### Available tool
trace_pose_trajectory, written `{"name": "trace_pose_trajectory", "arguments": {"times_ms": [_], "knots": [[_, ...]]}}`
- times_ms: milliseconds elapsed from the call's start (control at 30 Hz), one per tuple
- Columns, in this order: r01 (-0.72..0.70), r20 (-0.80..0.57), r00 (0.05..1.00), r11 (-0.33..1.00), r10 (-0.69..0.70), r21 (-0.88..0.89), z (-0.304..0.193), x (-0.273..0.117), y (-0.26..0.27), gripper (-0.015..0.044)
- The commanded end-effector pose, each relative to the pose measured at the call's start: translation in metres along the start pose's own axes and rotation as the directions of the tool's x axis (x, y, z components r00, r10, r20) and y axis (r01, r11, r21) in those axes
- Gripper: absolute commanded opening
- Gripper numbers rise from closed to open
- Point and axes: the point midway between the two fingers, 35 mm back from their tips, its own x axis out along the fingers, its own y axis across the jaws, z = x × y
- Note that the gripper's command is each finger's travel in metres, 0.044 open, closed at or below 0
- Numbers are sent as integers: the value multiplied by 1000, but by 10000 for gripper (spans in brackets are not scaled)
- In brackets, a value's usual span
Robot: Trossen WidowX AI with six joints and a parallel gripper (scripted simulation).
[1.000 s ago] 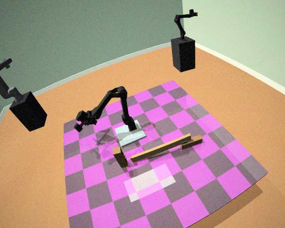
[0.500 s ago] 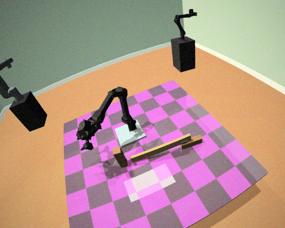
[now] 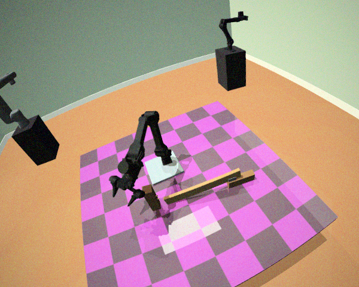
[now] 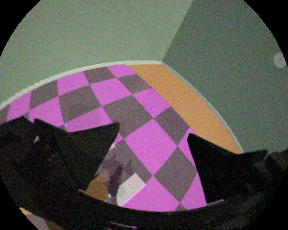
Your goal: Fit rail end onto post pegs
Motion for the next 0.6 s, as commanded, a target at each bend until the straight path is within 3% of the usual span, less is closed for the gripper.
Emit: {"name": "trace_pose_trajectory", "arguments": {"times_ms": [0, 200, 333, 500, 567], "knots": [[-115, -9, 993, 984, 115, -136, 6, -10, 40, 440], [-335, -97, 940, 831, 327, -445, -1, -37, 117, 440], [-418, -201, 903, 673, 379, -610, -21, -48, 144, 440], [-506, -341, 847, 422, 407, -752, -49, -64, 167, 440], [-549, -428, 804, 242, 412, -800, -67, -76, 179, 440]]}}
